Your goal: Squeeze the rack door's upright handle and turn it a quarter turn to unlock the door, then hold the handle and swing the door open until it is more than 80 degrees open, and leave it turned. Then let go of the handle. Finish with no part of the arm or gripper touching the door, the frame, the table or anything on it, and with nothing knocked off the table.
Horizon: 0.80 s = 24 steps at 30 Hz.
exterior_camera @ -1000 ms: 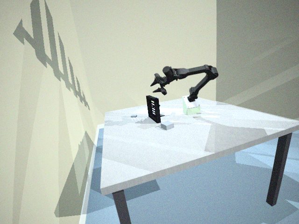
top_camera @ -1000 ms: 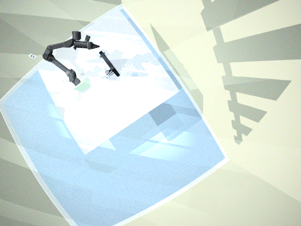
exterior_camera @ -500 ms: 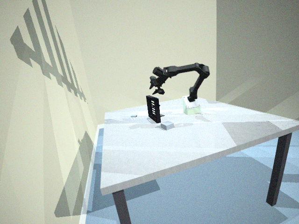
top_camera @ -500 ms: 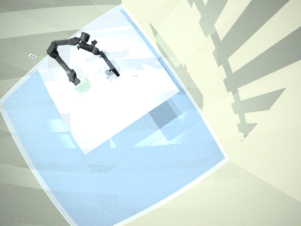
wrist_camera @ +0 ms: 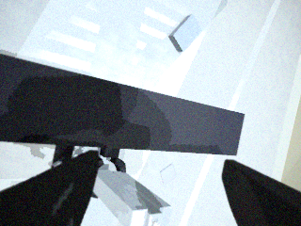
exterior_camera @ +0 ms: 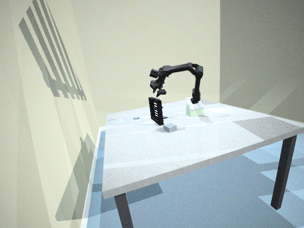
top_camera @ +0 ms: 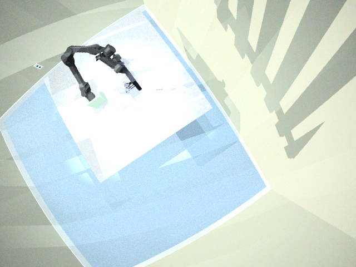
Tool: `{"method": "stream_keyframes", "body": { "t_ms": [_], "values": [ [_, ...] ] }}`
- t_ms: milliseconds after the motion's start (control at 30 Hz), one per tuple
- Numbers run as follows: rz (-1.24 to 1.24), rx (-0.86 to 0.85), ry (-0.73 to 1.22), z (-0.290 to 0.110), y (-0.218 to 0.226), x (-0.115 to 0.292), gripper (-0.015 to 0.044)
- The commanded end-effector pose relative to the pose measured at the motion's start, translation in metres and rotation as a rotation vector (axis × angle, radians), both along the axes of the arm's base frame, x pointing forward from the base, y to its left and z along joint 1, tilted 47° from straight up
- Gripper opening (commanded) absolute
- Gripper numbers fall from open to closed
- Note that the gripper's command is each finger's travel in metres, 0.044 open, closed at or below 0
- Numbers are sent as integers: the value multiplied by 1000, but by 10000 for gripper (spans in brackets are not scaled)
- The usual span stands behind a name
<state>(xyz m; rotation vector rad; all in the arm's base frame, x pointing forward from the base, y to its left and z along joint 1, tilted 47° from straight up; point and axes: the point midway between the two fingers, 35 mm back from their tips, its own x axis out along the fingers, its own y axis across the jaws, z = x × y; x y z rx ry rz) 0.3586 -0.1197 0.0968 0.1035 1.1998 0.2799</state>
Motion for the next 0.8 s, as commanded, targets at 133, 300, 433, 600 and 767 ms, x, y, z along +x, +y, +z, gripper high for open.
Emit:
{"method": "stream_keyframes", "body": {
  "t_ms": [133, 300, 433, 600, 767],
  "values": [
    [24, 136, 120, -23, -12, -11, 287],
    [47, 222, 178, -33, -16, -19, 287],
    [62, 296, 218, -40, -19, -25, 287],
    [74, 393, 259, -47, -24, -32, 287],
    [81, 495, 290, -53, -28, -39, 287]
  ]
}}
